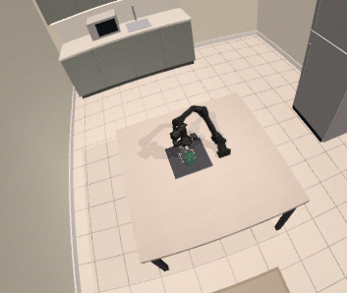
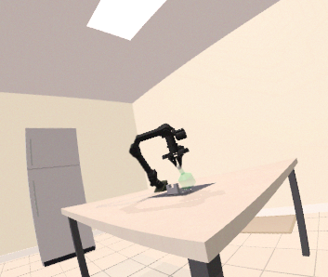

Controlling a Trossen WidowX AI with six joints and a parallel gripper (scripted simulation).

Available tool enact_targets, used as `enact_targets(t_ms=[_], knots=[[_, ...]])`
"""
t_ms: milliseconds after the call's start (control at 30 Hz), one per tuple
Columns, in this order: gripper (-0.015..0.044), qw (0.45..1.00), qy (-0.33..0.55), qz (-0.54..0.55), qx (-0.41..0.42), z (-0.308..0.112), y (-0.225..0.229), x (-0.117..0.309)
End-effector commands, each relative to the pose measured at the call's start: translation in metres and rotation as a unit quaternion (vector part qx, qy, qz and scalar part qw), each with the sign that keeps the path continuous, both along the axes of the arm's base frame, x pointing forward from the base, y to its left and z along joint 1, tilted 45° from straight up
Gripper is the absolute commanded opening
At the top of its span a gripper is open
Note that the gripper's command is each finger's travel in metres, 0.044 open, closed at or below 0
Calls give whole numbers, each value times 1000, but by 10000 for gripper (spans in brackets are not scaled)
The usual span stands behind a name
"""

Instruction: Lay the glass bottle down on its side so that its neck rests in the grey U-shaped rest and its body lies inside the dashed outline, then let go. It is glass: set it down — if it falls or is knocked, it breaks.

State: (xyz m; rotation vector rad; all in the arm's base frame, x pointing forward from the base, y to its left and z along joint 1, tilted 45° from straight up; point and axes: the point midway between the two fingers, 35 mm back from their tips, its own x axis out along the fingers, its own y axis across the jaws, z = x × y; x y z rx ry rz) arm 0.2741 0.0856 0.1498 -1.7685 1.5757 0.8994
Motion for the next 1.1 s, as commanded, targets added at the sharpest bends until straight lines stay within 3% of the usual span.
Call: enact_targets(t_ms=[0, 1067], knots=[[119, 1000, -1, -1, -3, 6, -8, 1], [119, 1000, 6, 6, 18, 19, -31, 4]])
